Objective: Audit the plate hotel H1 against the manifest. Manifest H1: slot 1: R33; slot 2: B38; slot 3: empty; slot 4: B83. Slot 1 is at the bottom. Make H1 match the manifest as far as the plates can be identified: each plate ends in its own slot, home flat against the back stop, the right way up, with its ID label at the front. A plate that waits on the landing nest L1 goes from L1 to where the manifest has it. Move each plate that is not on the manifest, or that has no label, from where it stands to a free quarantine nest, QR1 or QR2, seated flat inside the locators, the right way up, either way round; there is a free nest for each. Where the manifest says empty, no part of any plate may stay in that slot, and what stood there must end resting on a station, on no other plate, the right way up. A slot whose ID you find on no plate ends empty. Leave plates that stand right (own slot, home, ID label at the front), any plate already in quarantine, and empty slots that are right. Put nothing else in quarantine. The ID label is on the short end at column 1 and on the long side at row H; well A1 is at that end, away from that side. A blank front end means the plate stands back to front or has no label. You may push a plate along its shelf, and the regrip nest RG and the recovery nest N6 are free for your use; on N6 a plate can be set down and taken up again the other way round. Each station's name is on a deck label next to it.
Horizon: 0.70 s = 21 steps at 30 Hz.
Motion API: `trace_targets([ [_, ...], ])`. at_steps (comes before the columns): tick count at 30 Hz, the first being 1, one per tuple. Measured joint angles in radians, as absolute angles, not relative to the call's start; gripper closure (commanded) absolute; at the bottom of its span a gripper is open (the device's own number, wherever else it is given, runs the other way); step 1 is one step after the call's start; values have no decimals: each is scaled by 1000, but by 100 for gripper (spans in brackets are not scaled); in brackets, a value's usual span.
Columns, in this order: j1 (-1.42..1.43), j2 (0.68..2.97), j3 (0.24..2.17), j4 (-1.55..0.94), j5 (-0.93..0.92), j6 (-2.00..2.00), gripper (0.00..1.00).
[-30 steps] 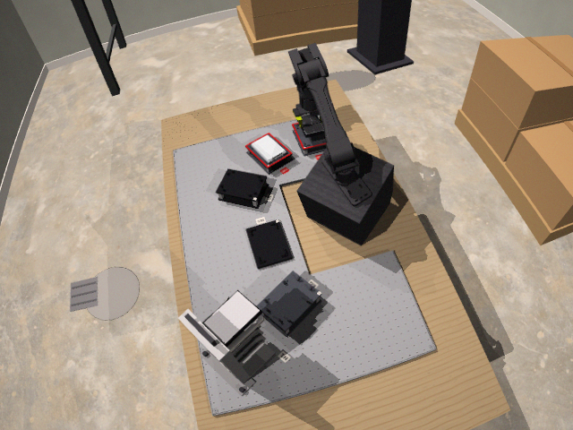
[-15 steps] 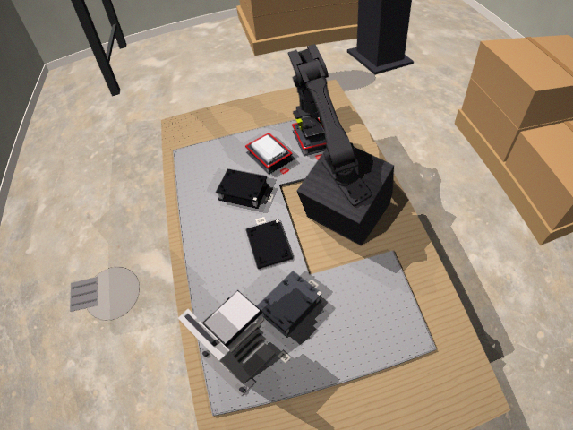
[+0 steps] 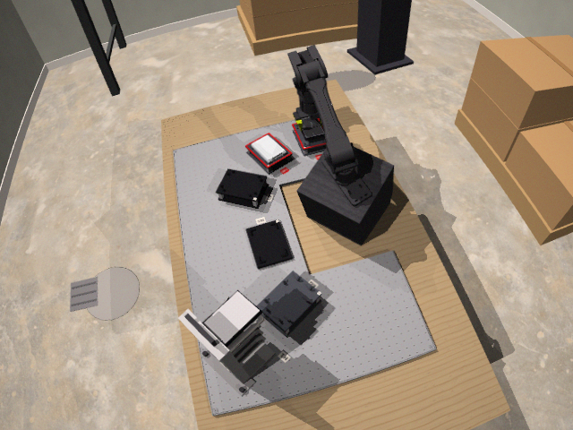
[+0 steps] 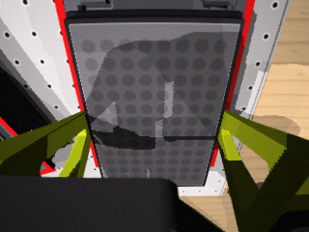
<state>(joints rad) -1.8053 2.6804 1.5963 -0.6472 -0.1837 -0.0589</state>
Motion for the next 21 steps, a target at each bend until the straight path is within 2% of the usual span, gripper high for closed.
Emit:
trace_targets([
  [21,-1801,2718,1596,-619,-184,-53,14],
])
